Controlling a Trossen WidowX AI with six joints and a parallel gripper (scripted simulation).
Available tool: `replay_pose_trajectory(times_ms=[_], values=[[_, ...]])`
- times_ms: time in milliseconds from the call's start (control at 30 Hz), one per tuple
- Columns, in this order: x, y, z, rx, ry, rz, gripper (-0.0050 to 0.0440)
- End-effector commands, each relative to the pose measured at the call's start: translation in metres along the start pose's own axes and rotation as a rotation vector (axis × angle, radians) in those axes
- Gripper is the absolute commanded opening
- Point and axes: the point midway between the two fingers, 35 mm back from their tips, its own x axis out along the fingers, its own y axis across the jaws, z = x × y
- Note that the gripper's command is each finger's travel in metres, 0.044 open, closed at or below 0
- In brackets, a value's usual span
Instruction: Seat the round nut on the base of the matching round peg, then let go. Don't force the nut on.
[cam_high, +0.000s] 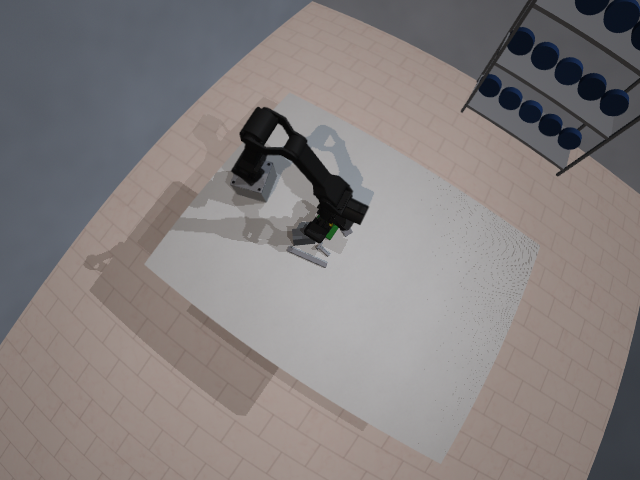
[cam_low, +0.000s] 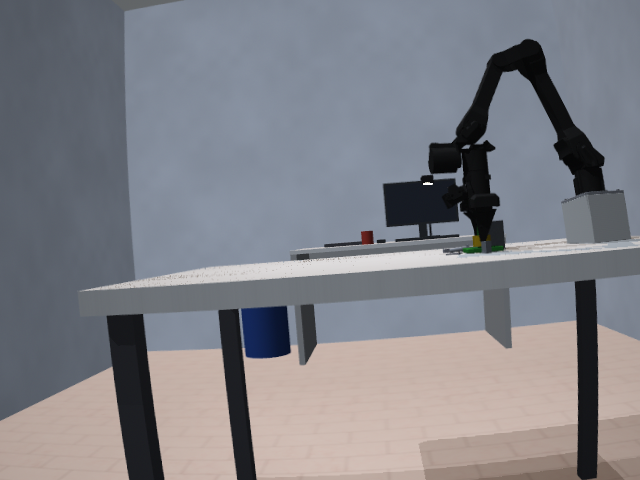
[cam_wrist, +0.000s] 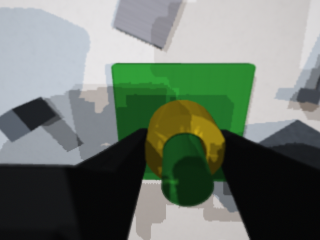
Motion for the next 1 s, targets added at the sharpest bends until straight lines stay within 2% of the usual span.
replay_pose_trajectory(times_ms=[0, 233, 267, 600, 967], values=[[-0.0044, 0.0001, 0.0044, 0.002, -0.019, 0.002, -0.0050], [-0.0044, 0.0001, 0.0044, 0.002, -0.019, 0.002, -0.0050], [-0.0044, 0.0001, 0.0044, 0.002, -0.019, 0.002, 0.0024], [-0.0044, 0.0001, 0.0044, 0.002, -0.019, 0.002, 0.0260], [-0.0044, 0.0001, 0.0044, 0.002, -0.019, 0.002, 0.0260]])
